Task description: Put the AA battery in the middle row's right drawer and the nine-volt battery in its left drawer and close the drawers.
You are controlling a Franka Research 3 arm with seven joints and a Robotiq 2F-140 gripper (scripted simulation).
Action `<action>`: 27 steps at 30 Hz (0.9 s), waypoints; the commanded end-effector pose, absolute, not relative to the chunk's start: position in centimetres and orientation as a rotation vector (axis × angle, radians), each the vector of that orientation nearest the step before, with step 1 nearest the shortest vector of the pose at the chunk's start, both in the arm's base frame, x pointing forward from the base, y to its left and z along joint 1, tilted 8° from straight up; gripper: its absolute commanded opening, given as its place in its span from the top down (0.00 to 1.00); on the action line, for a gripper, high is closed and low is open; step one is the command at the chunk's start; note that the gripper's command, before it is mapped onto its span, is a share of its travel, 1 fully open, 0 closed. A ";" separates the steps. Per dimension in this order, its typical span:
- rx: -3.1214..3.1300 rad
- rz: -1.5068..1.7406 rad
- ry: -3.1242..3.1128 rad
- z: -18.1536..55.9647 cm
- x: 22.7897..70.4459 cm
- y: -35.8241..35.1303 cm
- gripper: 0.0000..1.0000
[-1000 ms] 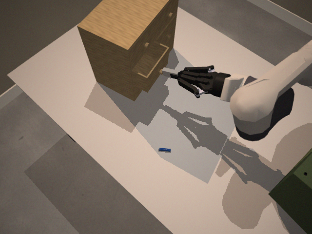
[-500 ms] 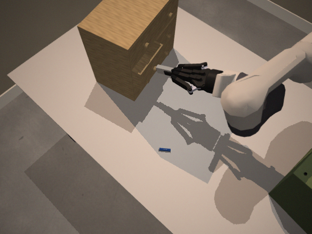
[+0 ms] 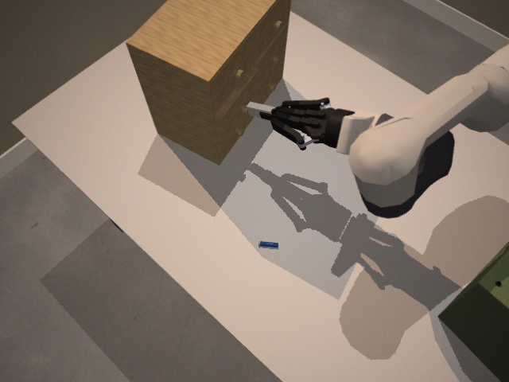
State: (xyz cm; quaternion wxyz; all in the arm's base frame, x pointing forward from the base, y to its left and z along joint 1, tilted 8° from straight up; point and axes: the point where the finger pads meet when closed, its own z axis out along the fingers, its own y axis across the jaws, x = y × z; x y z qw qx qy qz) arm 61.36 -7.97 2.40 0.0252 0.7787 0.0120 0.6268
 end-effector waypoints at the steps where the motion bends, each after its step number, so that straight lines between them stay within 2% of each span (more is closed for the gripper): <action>1: 2.418 1.938 0.037 2.3 61.8 -7.8 1.00; 27: 2.418 1.938 0.037 2.4 62.7 -7.8 1.00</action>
